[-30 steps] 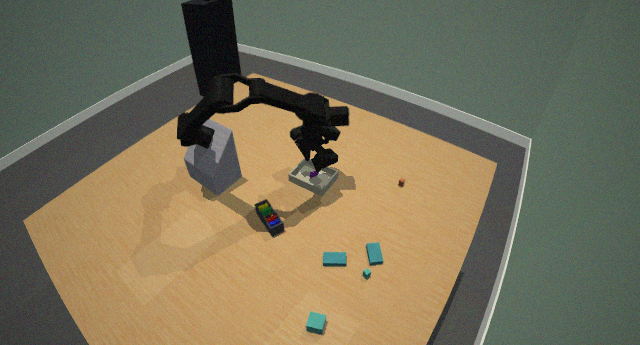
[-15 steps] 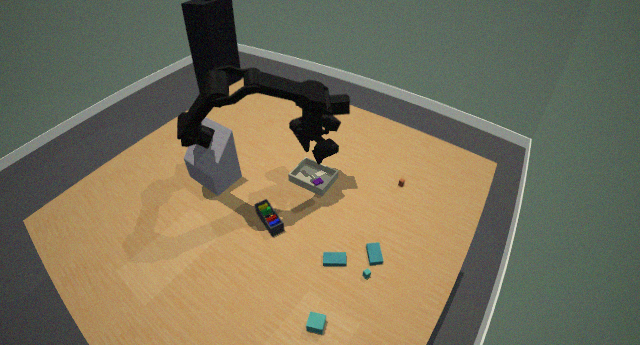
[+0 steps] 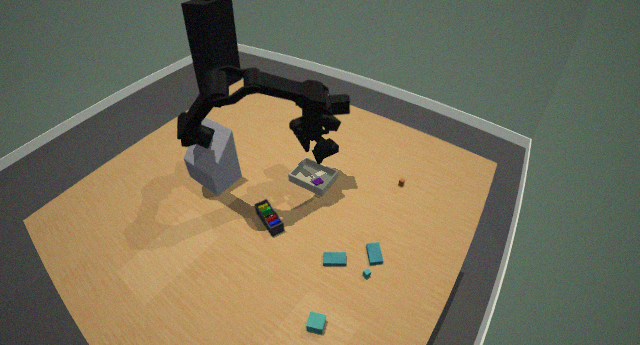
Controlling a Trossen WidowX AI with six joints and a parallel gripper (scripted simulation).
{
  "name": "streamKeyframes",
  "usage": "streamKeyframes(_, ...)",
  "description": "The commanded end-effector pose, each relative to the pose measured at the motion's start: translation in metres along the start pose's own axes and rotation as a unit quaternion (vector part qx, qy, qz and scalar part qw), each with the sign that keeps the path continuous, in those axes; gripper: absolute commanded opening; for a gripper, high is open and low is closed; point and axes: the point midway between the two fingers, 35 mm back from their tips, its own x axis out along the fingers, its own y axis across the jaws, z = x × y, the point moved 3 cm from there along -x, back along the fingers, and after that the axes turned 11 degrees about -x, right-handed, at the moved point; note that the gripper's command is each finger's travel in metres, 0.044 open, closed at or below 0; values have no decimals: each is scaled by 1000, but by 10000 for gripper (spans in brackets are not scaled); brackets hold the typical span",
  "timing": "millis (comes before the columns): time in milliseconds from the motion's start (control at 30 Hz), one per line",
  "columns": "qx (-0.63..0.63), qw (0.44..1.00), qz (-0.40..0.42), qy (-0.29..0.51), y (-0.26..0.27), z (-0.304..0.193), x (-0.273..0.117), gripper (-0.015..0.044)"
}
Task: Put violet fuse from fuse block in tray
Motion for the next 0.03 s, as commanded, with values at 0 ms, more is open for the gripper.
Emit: streamKeyframes(0, 0, 1000, 0, 0, 0, 0, 0, 330)
